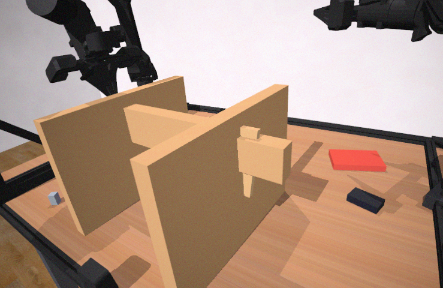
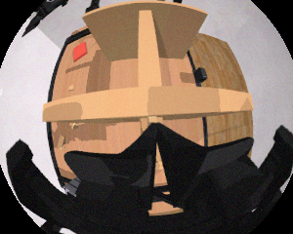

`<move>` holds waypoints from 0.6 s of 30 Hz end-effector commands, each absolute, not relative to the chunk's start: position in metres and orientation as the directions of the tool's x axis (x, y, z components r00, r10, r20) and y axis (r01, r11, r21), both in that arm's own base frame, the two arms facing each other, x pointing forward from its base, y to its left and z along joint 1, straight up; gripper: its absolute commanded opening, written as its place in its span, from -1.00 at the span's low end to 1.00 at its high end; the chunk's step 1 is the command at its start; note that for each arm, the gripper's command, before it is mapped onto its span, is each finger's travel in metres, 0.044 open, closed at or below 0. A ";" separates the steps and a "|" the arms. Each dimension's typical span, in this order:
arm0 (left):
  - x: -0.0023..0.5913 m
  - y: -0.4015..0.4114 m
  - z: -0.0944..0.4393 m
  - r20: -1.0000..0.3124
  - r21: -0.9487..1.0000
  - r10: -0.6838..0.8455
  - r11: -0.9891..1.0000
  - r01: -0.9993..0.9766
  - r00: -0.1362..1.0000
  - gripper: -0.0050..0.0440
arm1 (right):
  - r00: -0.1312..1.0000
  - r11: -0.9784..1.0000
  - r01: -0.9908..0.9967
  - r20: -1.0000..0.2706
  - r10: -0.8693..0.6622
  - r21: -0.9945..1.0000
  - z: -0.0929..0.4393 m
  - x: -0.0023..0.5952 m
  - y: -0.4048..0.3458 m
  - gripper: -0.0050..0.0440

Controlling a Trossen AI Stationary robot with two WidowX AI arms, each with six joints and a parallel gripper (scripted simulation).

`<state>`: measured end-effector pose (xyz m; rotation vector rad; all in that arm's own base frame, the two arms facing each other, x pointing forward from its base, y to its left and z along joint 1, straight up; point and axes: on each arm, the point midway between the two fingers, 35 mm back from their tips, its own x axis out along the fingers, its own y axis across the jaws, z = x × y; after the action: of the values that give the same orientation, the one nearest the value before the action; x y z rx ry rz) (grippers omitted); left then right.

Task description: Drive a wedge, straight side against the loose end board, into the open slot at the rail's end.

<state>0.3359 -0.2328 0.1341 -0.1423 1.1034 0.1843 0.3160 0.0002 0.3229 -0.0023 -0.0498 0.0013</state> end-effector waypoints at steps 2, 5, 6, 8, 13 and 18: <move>0.336 -0.233 0.134 -0.895 -0.022 0.078 0.976 -0.218 0.438 -0.80 | 0.999 1.000 -0.002 0.050 0.002 -0.002 0.323 0.316 0.000 1.00; 0.336 -0.233 0.134 -0.895 -0.022 0.078 0.976 -0.218 0.438 -0.80 | 0.999 1.000 -0.002 0.050 0.002 -0.002 0.323 0.316 0.000 1.00; 0.336 -0.233 0.134 -0.895 -0.022 0.078 0.976 -0.218 0.438 -0.80 | 0.999 1.000 -0.002 0.050 0.002 -0.002 0.323 0.316 0.000 1.00; 0.336 -0.233 0.134 -0.895 -0.022 0.078 0.976 -0.218 0.438 -0.80 | 0.999 1.000 -0.002 0.050 0.002 -0.002 0.323 0.316 0.000 1.00; 0.336 -0.233 0.134 -0.895 -0.022 0.078 0.976 -0.218 0.438 -0.80 | 0.999 1.000 -0.002 0.050 0.002 -0.002 0.323 0.316 0.000 1.00; 0.336 -0.233 0.134 -0.895 -0.022 0.078 0.976 -0.218 0.438 -0.80 | 0.999 1.000 -0.002 0.050 0.002 -0.002 0.323 0.316 0.000 1.00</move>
<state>0.3359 -0.2329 0.1344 -0.1403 1.1006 0.1850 0.3159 0.0004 0.3229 -0.0023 -0.0499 0.0018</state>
